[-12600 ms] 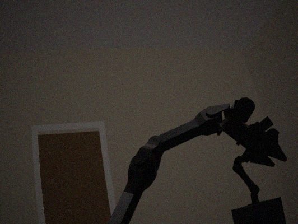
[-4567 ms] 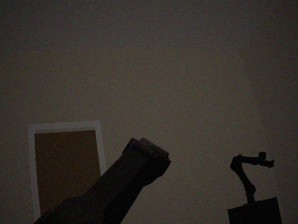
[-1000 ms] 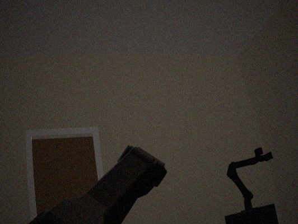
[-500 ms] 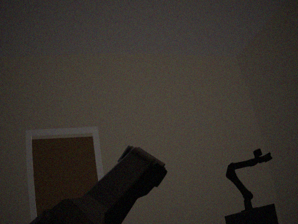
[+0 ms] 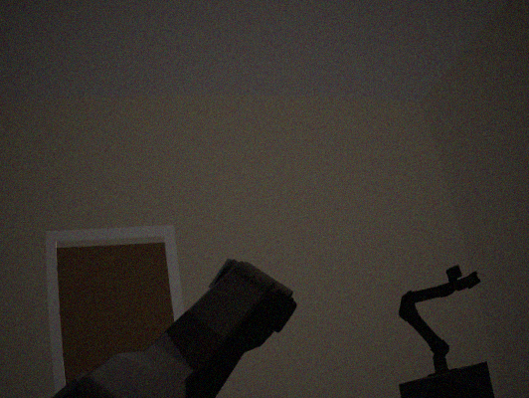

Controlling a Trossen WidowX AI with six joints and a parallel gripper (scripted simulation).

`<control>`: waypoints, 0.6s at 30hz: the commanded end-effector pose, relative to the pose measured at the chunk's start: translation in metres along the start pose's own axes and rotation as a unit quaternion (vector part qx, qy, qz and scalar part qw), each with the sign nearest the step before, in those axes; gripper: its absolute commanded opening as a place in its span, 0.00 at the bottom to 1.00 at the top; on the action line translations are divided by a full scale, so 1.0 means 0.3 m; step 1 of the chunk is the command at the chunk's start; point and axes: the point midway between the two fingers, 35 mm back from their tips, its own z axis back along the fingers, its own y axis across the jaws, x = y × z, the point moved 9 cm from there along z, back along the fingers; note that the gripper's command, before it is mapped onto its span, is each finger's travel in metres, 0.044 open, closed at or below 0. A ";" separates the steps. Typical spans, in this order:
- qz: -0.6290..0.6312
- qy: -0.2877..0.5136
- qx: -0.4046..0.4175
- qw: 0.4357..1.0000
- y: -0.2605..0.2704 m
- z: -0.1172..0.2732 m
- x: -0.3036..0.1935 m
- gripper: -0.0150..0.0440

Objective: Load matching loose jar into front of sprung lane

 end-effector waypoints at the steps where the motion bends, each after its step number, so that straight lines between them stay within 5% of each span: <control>1: 0.006 -0.010 0.002 1.000 0.003 0.006 0.018 0.25; 18: 0.006 -0.010 0.002 1.000 0.003 0.006 0.026 0.25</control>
